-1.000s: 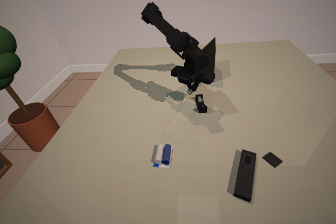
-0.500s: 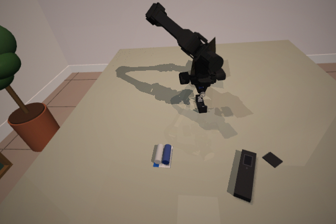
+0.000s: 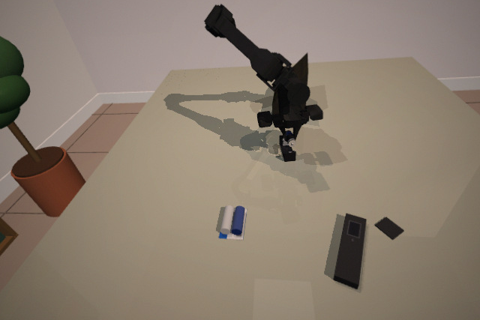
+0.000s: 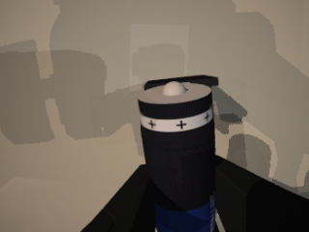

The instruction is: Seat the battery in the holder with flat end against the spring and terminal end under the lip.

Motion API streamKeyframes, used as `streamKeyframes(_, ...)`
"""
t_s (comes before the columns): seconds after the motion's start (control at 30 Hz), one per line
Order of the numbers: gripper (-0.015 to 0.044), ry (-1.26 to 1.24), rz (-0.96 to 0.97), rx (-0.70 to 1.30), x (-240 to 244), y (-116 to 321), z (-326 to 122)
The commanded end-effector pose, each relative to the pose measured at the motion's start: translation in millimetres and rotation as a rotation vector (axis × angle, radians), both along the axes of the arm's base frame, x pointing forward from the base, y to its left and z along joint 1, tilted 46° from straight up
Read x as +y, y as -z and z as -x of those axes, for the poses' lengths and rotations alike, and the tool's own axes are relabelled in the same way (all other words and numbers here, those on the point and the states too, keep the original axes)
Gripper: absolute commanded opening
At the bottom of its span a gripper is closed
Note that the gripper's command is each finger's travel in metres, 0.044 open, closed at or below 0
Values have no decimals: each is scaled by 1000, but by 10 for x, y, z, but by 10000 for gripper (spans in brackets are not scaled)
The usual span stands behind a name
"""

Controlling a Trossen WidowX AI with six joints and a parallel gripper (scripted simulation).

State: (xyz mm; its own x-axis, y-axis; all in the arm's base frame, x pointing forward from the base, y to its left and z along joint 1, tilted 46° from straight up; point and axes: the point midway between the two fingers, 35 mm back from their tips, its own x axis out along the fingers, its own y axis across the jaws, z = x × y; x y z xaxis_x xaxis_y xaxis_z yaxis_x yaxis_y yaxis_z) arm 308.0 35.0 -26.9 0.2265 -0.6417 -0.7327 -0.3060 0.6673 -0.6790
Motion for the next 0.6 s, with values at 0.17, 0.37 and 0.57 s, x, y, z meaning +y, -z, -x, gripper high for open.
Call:
streamKeyframes(0.17, 84, -57, -26, -54, -132, 63, -3)
streamKeyframes(0.37, 84, -77, -38, -74, -168, 75, -7)
streamKeyframes(0.57, 84, -100, -53, -93, -186, 113, -3)
